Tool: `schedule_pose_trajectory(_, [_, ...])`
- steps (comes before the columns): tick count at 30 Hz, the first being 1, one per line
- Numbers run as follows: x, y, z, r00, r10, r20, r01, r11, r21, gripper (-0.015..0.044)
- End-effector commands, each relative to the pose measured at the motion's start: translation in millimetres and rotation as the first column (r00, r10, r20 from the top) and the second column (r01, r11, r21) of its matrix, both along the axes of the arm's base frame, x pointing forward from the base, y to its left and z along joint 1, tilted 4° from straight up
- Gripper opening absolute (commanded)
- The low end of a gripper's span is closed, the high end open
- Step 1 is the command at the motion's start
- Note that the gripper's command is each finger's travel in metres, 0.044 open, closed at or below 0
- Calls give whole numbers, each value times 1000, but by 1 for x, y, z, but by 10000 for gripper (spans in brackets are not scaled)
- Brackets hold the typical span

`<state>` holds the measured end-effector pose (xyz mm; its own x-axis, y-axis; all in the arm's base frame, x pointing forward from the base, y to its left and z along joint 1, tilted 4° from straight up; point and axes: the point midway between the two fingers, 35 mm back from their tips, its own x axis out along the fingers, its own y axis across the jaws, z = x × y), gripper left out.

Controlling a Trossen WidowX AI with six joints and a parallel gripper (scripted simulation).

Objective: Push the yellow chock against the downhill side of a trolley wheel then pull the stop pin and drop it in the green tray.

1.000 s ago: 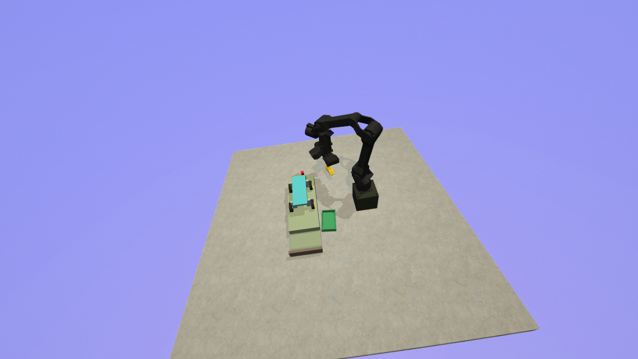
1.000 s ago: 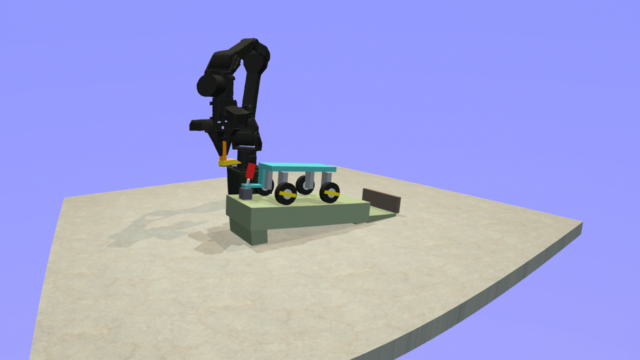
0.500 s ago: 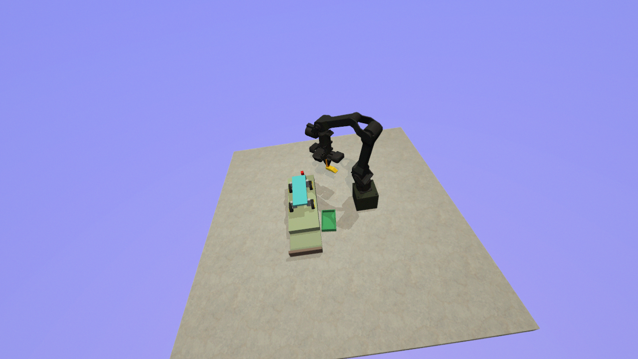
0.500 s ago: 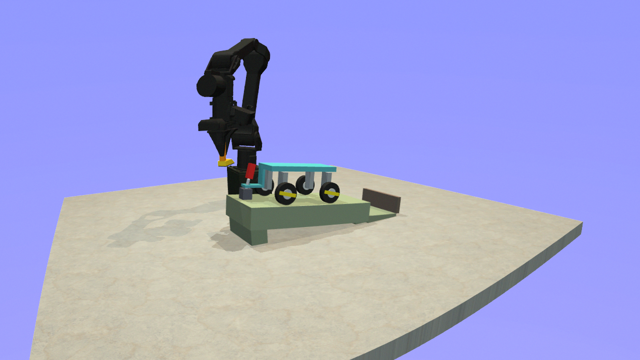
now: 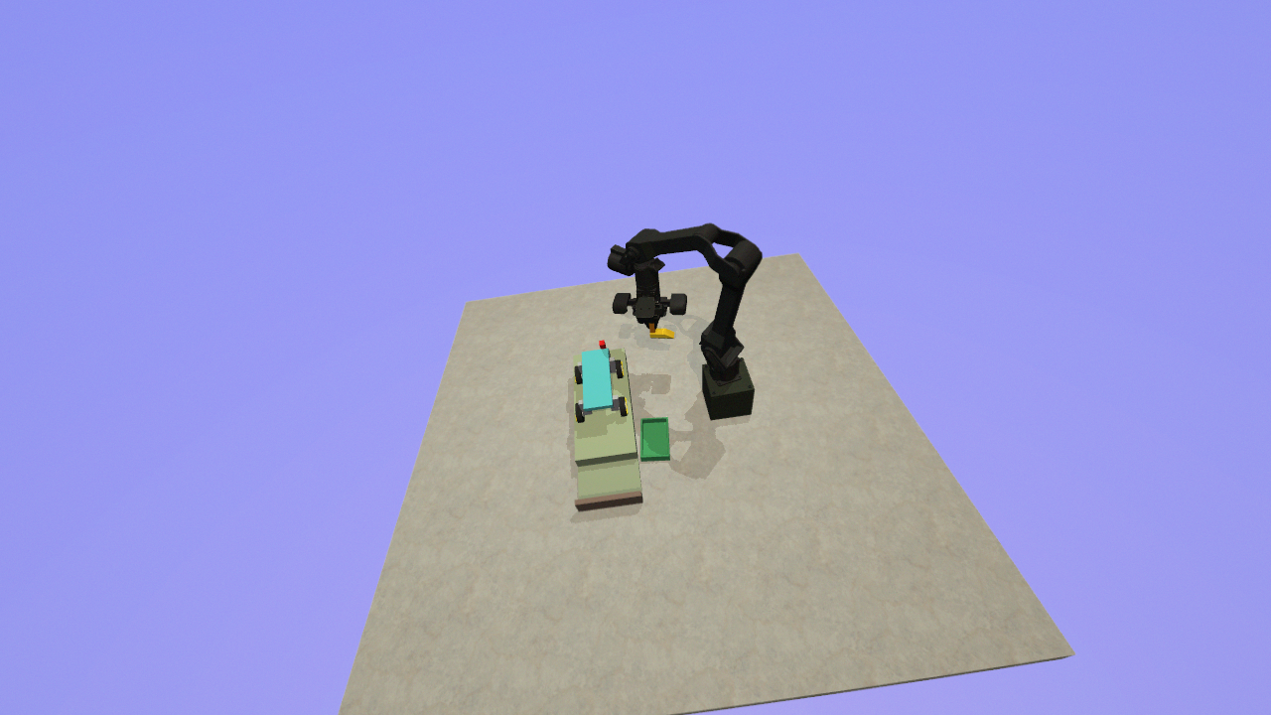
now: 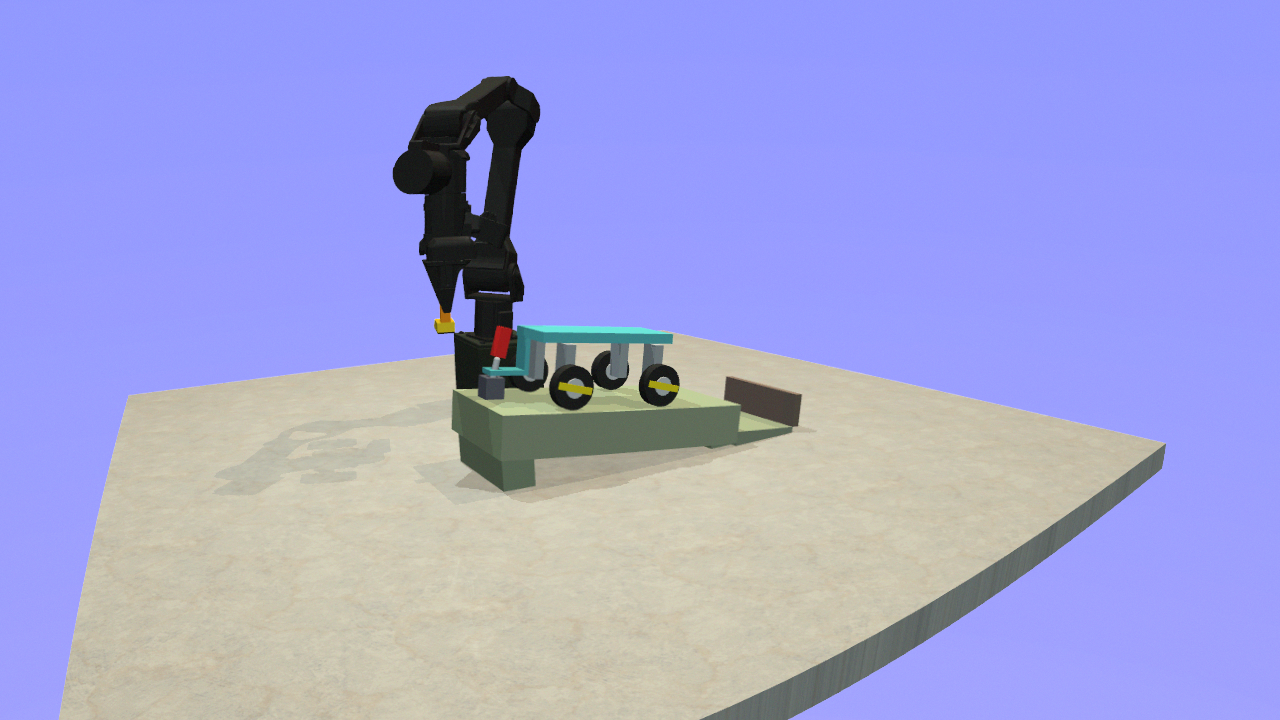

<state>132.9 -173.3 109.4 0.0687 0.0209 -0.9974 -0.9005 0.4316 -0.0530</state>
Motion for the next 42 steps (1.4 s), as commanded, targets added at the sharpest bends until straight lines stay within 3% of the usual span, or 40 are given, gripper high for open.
schedule_pose_trajectory(1, [0, 0, 0, 990, 143, 5, -143, 990, -7, 0])
schedule_pose_trajectory(12, [3, 5, 0, 979, 205, 6, -205, 979, -11, 0])
schedule_pose_trajectory(42, [53, 92, 4, 967, 254, 13, -254, 967, -9, 0])
